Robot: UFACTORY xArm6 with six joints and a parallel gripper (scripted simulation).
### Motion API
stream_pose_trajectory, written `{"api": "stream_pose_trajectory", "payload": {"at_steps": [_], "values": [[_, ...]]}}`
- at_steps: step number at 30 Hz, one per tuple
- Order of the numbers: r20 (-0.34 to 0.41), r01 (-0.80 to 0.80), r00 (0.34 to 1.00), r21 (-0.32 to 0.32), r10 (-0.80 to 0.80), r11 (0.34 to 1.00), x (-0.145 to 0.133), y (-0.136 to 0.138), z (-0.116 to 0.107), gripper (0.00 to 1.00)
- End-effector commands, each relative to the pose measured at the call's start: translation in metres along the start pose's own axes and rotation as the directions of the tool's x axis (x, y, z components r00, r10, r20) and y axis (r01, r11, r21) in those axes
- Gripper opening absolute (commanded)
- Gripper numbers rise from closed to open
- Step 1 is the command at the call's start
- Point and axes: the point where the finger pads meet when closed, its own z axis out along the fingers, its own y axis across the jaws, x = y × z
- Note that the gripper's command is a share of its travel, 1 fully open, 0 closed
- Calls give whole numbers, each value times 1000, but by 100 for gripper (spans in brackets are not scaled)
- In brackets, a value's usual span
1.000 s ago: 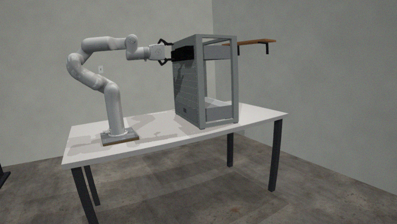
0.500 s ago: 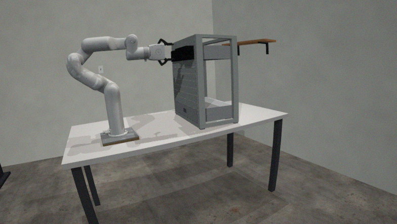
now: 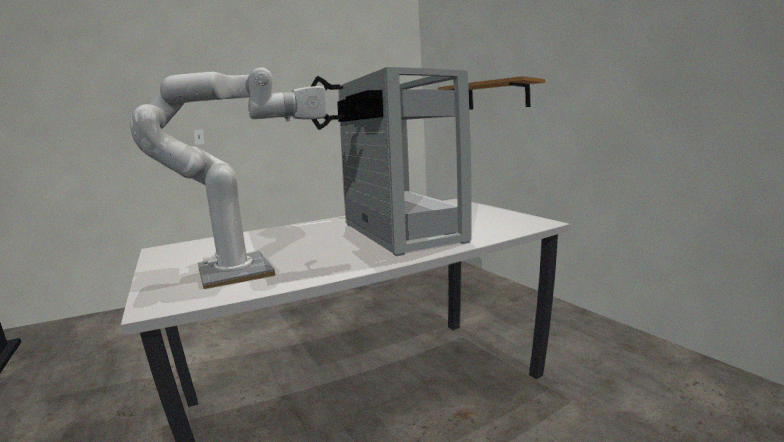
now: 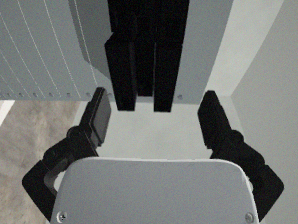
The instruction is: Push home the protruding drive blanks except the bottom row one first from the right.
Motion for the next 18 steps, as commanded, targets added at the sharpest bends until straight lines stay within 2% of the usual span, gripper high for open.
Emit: {"api": "stream_pose_trajectory", "payload": {"at_steps": [1,8,9,18], "values": [[0,0,1000,-3,0,1000,0,2,0,100],[0,0,1000,-3,0,1000,0,2,0,100],[0,0,1000,-3,0,1000,0,2,0,0],[0,0,1000,-3,0,1000,0,2,0,0]]}}
